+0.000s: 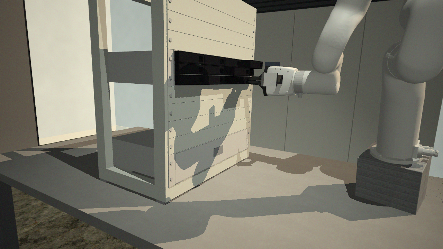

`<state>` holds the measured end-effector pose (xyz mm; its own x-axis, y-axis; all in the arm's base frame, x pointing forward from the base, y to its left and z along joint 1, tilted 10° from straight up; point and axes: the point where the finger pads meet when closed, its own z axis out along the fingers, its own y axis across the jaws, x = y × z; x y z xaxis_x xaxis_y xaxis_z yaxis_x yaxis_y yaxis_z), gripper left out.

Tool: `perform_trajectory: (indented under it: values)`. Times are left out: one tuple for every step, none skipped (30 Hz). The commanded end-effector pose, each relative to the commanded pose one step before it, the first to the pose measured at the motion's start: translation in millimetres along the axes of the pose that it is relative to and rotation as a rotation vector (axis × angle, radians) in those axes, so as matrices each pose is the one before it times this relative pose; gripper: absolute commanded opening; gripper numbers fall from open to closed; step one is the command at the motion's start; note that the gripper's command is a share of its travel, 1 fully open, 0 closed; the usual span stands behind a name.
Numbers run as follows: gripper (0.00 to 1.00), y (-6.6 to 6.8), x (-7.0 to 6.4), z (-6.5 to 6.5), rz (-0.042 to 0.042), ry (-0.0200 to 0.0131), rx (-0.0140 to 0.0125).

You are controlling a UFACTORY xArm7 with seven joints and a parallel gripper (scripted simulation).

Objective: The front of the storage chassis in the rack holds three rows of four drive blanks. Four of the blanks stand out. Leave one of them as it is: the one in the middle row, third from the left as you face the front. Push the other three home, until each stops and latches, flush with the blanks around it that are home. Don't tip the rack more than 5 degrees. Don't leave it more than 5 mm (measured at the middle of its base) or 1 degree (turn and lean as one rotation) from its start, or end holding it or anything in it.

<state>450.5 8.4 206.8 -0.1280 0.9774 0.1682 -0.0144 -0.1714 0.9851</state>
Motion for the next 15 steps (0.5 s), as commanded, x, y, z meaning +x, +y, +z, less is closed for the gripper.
perform_trajectory:
  values:
    - [0.0,1.66,-0.27,1.89,-0.00042,-0.00012,-0.00393]
    - [0.0,0.02,-0.01,0.56,0.0,0.0,0.0]
    - [0.0,0.01,0.0,0.4,0.0,0.0,0.0]
    - [0.0,0.01,0.0,0.19,0.0,0.0,0.0]
    - [0.0,0.0,0.0,0.03,0.0,0.0,0.0]
    - [0.0,0.0,0.0,0.0,0.0,0.0,0.0]
    - [0.0,0.0,0.0,0.0,0.0,0.0,0.0]
    - [0.0,0.0,0.0,0.0,0.0,0.0,0.0]
    - [0.0,0.0,0.0,0.0,0.0,0.0,0.0]
    - [0.0,0.0,0.0,0.0,0.0,0.0,0.0]
    - [0.0,0.0,0.0,0.0,0.0,0.0,0.0]
    - [0.0,0.0,0.0,0.03,0.0,0.0,0.0]
    - [0.0,0.01,0.0,0.19,0.0,0.0,0.0]
    - [0.0,0.01,0.0,0.4,0.0,0.0,0.0]
    - [0.0,0.02,-0.01,0.56,0.0,0.0,0.0]
